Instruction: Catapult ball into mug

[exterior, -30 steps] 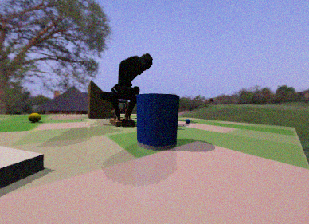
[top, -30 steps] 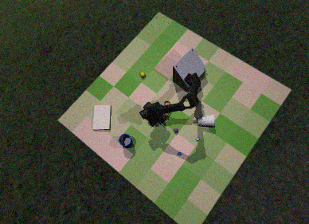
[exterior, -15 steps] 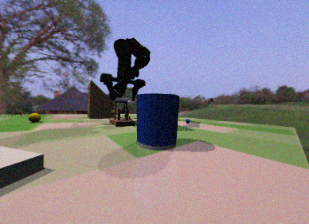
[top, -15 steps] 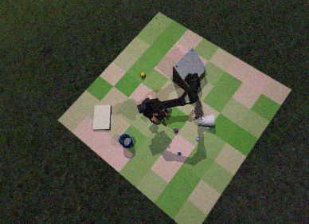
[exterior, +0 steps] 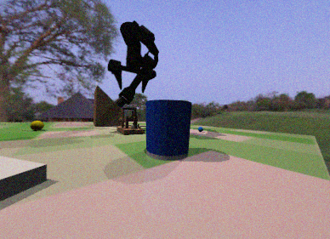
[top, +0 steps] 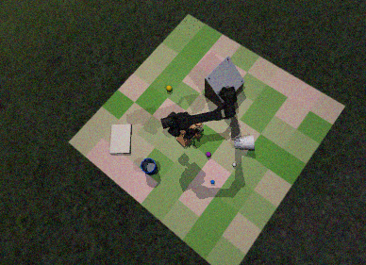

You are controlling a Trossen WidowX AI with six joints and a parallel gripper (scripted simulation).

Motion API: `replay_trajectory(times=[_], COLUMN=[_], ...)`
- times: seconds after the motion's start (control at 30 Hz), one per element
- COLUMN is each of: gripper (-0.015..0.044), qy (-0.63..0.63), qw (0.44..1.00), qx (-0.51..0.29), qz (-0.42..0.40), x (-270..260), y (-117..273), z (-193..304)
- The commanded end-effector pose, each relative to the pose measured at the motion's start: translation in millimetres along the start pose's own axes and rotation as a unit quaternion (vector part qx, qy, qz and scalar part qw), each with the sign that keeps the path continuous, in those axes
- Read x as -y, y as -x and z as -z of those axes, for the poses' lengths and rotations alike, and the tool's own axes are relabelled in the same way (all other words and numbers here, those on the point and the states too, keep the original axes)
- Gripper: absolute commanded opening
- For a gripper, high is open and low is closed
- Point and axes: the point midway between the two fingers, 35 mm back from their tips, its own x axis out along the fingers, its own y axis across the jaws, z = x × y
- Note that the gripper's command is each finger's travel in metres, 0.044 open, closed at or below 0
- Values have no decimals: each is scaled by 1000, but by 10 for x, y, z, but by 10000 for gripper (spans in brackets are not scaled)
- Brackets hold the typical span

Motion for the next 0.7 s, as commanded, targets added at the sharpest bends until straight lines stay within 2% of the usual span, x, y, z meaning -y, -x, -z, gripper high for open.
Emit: replay_trajectory(times=[0.0,0.1,0.27,0.5,0.67], gripper=[361,300,300,300,300], qy=[8,38,49,56,57], qw=[1000,999,998,998,998], qx=[-19,-25,-23,-15,-15], qz=[-1,9,15,-6,-11], x=[-143,-404,-817,-1862,-1950], y=[-173,-312,-511,-963,-1014], z=[30,26,32,294,373])
